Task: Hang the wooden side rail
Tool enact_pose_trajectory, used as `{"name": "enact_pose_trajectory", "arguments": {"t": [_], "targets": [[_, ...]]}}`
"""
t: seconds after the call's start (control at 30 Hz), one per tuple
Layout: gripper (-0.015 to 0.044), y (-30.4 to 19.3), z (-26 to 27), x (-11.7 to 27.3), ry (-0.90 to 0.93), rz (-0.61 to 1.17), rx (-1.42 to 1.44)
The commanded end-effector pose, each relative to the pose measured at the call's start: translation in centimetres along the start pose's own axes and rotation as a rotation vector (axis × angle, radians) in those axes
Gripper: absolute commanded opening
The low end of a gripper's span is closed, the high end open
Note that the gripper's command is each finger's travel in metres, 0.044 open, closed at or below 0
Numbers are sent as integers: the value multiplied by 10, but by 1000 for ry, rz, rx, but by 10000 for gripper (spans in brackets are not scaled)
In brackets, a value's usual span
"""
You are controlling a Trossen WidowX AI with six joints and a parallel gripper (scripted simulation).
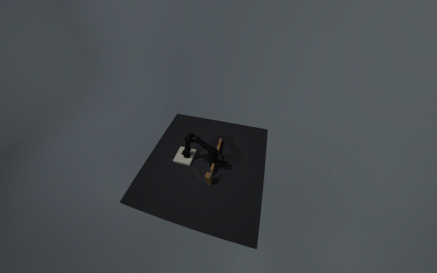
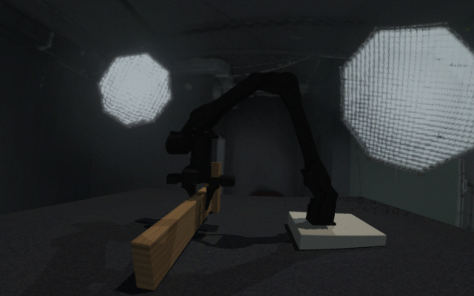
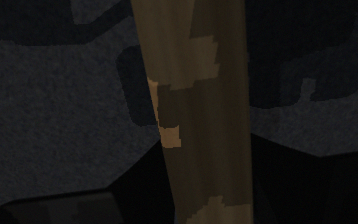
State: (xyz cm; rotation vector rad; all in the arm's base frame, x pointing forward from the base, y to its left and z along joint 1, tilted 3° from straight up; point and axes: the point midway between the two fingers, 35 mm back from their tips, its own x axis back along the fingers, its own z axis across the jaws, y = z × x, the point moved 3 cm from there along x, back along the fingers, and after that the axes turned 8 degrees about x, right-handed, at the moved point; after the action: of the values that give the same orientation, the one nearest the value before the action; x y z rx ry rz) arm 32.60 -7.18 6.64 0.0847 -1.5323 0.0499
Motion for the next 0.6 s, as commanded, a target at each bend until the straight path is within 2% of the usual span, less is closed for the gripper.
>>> {"name": "enact_pose_trajectory", "arguments": {"t": [0.0,0.57], "targets": [[0,-2,-4,3,-16,2,2],[0,-4,-6,1,-16,2,2]]}}
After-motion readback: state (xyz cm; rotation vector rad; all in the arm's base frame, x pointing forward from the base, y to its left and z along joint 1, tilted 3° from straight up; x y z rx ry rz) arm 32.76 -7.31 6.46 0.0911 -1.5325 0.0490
